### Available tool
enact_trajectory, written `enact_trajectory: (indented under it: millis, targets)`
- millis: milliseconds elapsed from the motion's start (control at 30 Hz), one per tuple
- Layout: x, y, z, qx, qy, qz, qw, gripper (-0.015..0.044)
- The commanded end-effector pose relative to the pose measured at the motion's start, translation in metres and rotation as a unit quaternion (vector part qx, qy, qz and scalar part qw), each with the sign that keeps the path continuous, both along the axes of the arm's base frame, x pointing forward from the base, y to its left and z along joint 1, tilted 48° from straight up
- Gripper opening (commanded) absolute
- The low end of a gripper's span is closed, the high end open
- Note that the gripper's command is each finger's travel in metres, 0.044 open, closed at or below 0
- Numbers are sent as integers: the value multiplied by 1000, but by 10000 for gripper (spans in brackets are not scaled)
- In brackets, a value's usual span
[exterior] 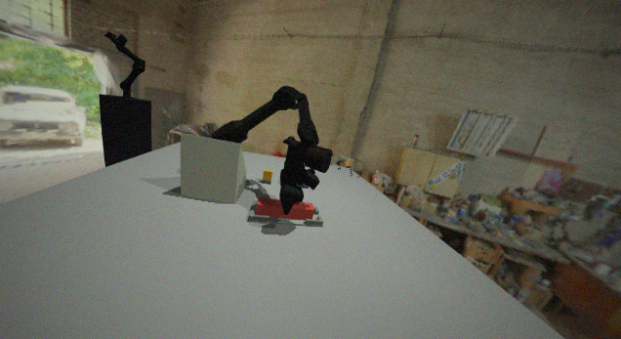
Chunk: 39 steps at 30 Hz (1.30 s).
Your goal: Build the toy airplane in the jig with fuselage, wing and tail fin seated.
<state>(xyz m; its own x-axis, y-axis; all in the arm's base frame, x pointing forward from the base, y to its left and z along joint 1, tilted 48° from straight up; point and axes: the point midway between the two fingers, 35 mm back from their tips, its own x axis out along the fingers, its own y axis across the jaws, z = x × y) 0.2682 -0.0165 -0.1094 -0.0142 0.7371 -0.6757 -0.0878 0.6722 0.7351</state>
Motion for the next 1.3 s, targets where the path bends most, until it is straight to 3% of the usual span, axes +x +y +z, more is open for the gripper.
enact_trajectory:
  millis: [0,167,733,1000,1267]
  targets:
    - [6,-32,23,-7,-5,-3,1000,440]
    - [1,-77,68,-3,-4,-4,1000,440]
    - [6,-74,65,-6,-50,41,998,440]
    - [38,-22,117,-34,-59,65,996,440]
    - [55,68,203,-22,-57,44,997,440]
